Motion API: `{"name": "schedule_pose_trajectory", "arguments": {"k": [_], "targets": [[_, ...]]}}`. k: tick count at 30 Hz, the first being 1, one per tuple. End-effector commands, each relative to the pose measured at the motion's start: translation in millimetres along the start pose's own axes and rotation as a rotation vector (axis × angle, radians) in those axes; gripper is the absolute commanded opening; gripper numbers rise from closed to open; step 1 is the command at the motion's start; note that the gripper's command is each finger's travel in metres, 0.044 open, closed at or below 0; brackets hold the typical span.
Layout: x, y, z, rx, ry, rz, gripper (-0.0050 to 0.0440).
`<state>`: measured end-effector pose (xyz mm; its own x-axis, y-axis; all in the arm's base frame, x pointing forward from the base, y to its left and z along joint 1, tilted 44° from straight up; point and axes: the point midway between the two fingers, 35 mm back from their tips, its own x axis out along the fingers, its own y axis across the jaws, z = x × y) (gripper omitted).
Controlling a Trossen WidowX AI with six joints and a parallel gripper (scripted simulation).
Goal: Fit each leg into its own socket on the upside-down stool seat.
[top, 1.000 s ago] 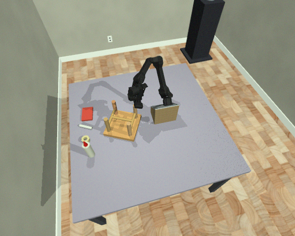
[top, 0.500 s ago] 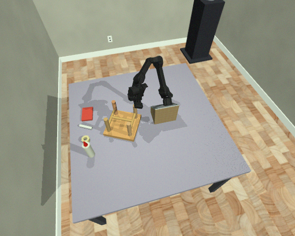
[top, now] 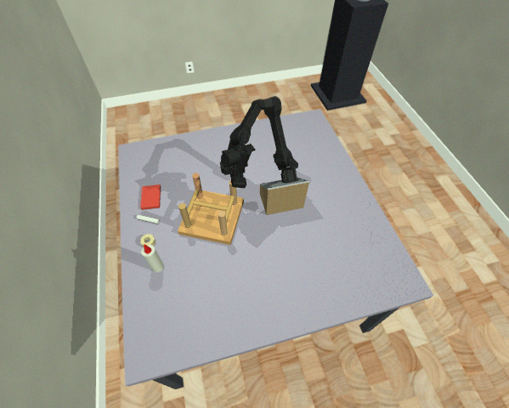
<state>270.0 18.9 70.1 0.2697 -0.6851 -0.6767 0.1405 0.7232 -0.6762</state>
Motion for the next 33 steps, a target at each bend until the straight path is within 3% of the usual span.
{"name": "schedule_pose_trajectory", "arguments": {"k": [1,33], "targets": [[15.1,-2.1,-10.3,-0.007,0.057,-0.021,0.0000],[-25.9,0.7,9.0,-0.001,0.002,-0.001,0.0000]]}}
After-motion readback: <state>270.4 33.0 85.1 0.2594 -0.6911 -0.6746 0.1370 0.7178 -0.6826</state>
